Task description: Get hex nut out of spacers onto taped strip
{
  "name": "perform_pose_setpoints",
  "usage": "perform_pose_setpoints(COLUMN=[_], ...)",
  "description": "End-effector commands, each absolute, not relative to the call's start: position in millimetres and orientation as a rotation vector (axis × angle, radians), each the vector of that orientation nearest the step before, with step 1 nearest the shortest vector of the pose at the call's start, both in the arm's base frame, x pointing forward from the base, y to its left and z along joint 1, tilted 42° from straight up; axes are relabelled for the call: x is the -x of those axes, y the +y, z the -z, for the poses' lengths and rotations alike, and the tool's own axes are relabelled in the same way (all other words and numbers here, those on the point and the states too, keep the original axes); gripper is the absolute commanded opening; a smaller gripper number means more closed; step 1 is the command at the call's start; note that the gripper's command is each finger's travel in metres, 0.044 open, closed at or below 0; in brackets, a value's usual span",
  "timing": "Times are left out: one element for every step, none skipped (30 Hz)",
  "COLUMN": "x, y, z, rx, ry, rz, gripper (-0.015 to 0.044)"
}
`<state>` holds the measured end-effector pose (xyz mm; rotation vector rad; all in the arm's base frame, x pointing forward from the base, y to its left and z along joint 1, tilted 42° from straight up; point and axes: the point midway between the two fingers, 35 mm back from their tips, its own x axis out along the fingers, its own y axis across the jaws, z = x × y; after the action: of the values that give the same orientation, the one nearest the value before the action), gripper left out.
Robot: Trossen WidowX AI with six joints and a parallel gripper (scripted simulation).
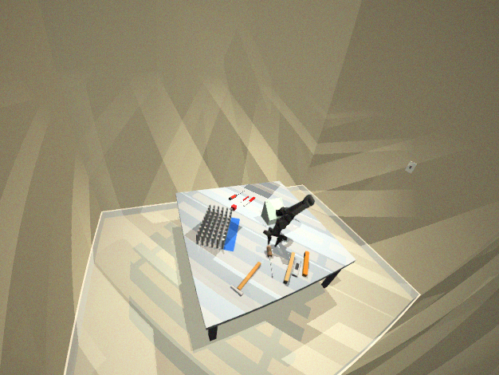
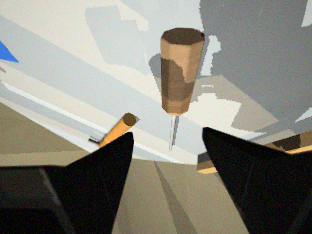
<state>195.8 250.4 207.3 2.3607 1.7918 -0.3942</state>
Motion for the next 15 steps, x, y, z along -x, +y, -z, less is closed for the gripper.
perform_pose_setpoints(x=[-196,-196,-196,-196,-196,-197,-197,-197,-197,-197,-197,-197,-197,-197,-197], y=[251,253,254,255,256,257,258,259,260,261,263,264,265,266,267], z=[-204,-203,-202,-201,-199,-198,-197,-196,-195,-193,-192,-191,-190,-189,-187], rx=[-2.366,-2.366,-2.366,-2.366,-2.366,-2.366,-2.365,-2.365,-2.365,-2.365,-2.365,-2.365,-2.365,-2.365,-2.365], ry=[1.788,1.788,1.788,1.788,1.788,1.788,1.788,1.788,1.788,1.788,1.788,1.788,1.788,1.788,1.788], rz=[0.404,0.404,0.404,0.404,0.404,0.404,0.404,0.404,0.404,0.404,0.404,0.405,0.405,0.405,0.405], gripper=[0.028,0.028,0.028,0.028,0.028,0.028,0.028,0.028,0.028,0.028,0.028,0.028,0.028,0.028,0.028])
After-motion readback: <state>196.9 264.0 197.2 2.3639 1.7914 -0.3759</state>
